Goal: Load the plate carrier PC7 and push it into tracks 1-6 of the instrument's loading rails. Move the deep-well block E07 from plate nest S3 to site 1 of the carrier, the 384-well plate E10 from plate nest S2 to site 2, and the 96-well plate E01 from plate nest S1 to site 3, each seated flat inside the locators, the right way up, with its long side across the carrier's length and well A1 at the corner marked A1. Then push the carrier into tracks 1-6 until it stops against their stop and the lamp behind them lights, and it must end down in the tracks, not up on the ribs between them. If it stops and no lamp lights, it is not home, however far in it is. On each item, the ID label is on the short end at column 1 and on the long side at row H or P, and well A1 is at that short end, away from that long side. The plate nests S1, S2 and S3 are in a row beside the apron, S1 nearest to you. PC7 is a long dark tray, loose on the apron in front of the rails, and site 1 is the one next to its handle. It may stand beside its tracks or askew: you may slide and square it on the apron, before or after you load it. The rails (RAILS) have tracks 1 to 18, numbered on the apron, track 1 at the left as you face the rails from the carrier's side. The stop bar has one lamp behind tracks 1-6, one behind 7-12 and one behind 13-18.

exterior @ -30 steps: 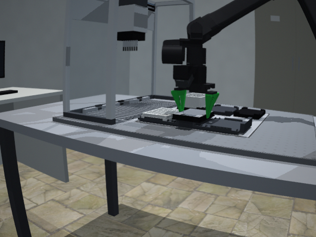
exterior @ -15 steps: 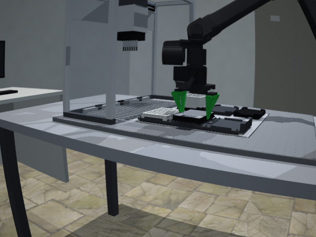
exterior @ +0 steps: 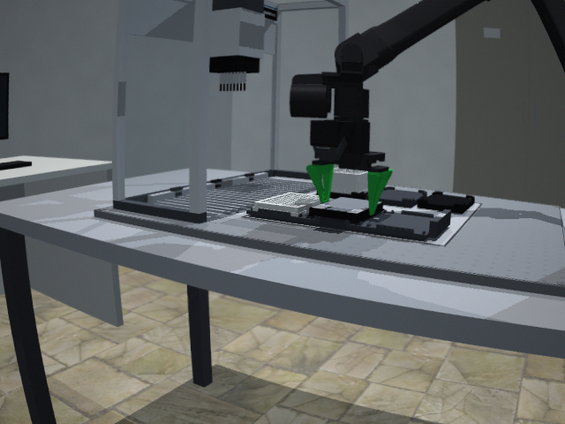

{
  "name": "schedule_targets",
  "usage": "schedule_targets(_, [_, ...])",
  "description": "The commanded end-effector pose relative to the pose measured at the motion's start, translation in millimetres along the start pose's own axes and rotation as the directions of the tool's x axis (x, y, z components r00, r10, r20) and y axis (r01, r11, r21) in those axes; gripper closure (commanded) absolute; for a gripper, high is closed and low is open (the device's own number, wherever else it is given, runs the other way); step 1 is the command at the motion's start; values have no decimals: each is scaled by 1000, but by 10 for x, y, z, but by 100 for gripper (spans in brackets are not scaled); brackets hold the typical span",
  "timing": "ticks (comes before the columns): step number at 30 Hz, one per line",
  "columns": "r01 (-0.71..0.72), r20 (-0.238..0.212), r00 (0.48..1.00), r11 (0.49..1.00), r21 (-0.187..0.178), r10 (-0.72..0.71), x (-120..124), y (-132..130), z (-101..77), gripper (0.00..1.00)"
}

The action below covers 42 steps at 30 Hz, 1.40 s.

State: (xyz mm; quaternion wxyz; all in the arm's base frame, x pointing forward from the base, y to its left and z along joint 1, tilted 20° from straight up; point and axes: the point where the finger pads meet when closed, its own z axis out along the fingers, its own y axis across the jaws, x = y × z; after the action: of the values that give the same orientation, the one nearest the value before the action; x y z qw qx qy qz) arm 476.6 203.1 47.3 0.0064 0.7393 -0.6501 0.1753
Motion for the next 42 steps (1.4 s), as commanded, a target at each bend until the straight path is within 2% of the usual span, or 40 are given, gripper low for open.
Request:
schedule_targets(1, [6, 7, 1000, 1000, 9, -6, -6, -46, 32, 100])
schedule_targets(42, [0, 12, 1000, 1000, 21, 0, 12, -82, -17, 100])
